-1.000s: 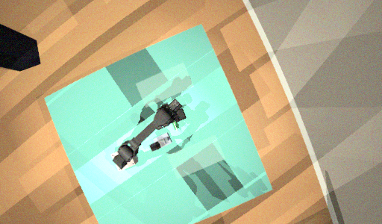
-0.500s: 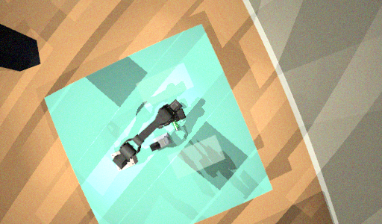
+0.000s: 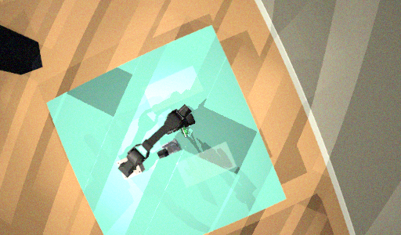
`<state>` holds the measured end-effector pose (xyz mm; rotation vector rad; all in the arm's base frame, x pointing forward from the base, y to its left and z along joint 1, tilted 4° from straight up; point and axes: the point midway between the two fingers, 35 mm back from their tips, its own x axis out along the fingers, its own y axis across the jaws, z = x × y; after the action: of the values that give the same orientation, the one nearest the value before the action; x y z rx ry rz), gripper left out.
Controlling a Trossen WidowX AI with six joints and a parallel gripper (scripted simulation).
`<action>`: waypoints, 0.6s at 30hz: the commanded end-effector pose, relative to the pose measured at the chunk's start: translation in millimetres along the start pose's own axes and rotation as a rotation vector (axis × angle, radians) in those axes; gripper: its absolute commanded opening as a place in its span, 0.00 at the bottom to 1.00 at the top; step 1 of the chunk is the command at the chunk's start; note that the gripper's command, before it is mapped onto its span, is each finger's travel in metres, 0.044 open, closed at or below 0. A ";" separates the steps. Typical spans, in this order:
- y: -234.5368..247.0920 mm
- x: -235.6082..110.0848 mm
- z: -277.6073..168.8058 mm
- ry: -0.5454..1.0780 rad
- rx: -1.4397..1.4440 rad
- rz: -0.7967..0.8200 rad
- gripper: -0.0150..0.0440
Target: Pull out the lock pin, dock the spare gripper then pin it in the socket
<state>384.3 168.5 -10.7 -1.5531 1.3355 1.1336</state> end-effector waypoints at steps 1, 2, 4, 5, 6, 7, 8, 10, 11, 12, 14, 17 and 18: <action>2.1 10.0 2.5 0.001 -0.005 0.011 0.56; 2.2 11.6 2.9 0.001 -0.005 0.011 0.56; 2.3 14.7 3.8 0.001 -0.005 0.011 0.56; 2.4 16.3 4.2 0.001 -0.005 0.011 0.56; 2.4 17.8 4.6 0.001 -0.005 0.011 0.56; 2.5 19.4 5.1 0.001 -0.005 0.011 0.56; 2.6 21.0 5.5 0.001 -0.005 0.011 0.56; 2.8 24.1 6.3 0.001 -0.005 0.011 0.56; 2.9 25.6 6.7 0.001 -0.005 0.011 0.56; 3.0 26.9 7.1 0.001 -0.005 0.011 0.56; 3.1 27.9 7.3 0.001 -0.005 0.011 0.56; 3.1 27.9 7.3 0.001 -0.005 0.011 0.56; 3.1 27.9 7.3 0.001 -0.005 0.011 0.56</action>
<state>382.8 167.1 -36.0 -1.5524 1.3414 1.1361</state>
